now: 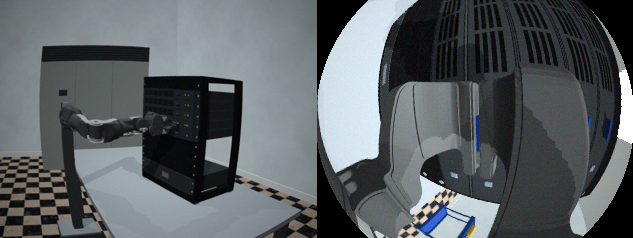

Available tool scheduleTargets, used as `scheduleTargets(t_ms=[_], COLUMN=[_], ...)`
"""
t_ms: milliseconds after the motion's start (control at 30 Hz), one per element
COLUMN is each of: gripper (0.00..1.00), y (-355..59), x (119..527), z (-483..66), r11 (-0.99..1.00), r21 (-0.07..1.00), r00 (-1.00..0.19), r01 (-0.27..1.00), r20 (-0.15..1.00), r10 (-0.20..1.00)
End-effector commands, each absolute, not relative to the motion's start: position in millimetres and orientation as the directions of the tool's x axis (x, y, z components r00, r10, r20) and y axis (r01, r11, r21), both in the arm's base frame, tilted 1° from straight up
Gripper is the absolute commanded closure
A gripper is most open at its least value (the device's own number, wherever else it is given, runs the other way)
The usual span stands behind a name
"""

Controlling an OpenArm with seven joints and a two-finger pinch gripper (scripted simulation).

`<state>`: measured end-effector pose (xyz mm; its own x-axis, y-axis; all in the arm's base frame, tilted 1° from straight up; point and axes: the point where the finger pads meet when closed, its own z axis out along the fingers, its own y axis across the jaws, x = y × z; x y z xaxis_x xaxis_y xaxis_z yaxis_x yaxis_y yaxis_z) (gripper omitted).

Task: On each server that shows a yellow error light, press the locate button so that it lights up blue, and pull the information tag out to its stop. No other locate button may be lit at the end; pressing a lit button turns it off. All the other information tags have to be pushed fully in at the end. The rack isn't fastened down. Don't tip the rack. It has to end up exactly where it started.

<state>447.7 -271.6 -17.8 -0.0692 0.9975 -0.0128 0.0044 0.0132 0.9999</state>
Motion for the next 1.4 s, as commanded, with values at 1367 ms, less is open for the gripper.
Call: scheduleTargets(t_ms=[1367], gripper=[1.00], y=[-276.1], x=[418.5], z=[-13.5], r11=[0.013], r21=[1.000], r00=[-0.065], r01=[-0.010], r20=[-0.014], r10=[0.998])
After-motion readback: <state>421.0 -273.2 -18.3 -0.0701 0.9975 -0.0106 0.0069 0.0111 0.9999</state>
